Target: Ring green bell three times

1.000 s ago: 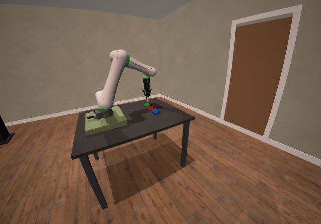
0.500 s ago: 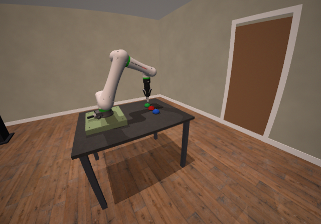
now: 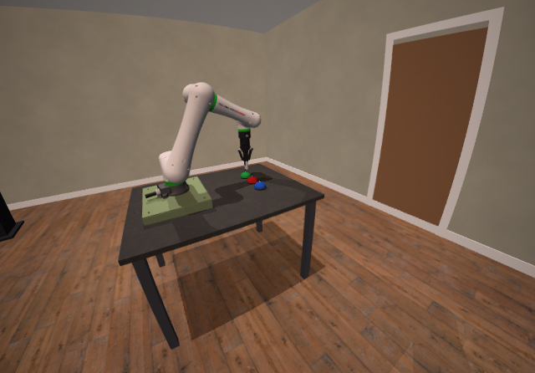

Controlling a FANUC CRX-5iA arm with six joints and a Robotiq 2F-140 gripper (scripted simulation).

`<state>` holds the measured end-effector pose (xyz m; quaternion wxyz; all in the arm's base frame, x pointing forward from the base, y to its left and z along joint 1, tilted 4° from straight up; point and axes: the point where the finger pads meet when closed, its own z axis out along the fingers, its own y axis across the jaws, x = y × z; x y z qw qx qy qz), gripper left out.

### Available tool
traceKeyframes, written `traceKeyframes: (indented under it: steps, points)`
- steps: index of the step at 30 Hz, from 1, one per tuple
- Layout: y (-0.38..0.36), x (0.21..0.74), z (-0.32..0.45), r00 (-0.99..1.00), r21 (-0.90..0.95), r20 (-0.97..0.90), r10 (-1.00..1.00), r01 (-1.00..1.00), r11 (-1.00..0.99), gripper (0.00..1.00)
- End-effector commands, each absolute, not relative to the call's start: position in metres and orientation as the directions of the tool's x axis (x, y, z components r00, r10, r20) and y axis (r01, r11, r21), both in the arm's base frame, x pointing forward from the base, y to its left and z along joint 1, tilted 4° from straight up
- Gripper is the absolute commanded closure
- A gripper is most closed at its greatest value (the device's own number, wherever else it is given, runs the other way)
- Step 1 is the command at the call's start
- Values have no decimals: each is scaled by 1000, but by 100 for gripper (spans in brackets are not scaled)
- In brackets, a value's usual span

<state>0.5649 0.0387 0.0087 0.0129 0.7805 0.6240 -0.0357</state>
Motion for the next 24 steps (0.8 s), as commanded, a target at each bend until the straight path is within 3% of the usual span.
traceKeyframes:
  steps: [1, 24]
  points:
    - [39, 565, 9, 219, -24, -72, 973, 975, -221, 100]
    - [39, 565, 14, 219, -24, -72, 973, 975, -221, 100]
